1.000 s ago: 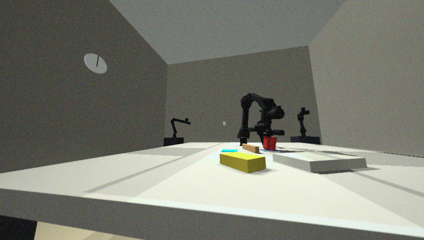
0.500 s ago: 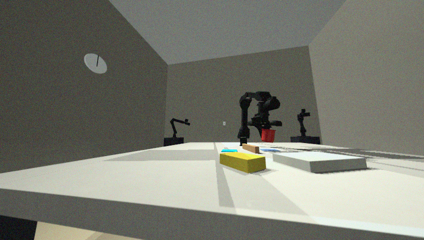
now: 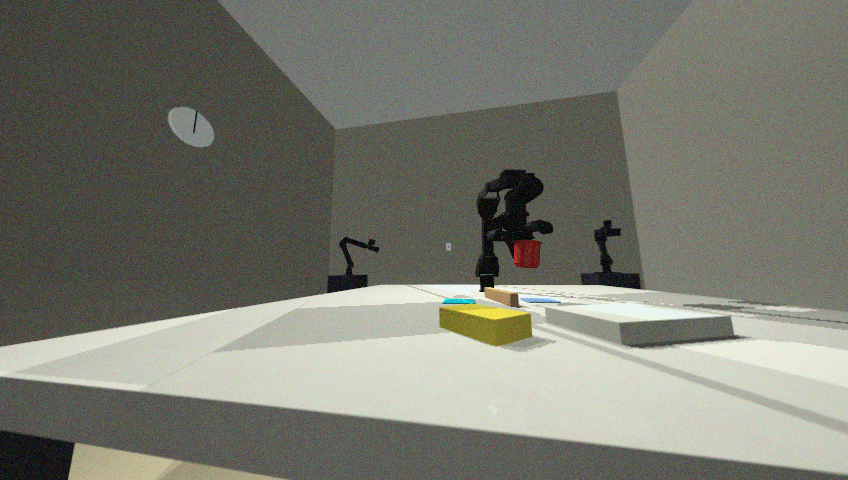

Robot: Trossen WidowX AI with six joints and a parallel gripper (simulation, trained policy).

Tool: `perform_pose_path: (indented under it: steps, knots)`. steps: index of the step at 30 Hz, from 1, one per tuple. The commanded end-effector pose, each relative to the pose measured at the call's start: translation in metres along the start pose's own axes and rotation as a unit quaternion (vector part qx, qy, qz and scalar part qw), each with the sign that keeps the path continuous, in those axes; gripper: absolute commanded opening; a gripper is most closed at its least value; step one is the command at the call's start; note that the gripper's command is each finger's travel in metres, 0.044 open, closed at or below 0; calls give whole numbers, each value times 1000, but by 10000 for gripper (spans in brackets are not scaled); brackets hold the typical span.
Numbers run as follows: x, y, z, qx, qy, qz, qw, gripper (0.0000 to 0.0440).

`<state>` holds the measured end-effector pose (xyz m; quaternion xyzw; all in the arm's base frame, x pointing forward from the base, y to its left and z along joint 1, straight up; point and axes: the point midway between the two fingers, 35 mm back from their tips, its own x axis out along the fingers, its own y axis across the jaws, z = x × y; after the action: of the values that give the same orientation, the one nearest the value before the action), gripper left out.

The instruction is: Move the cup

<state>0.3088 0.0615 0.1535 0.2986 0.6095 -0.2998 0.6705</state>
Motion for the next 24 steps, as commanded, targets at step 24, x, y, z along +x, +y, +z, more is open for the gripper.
perform_pose_path:
  steps: [24]
  knots:
    - [-1,-31,99,94,-61,38,993,0]
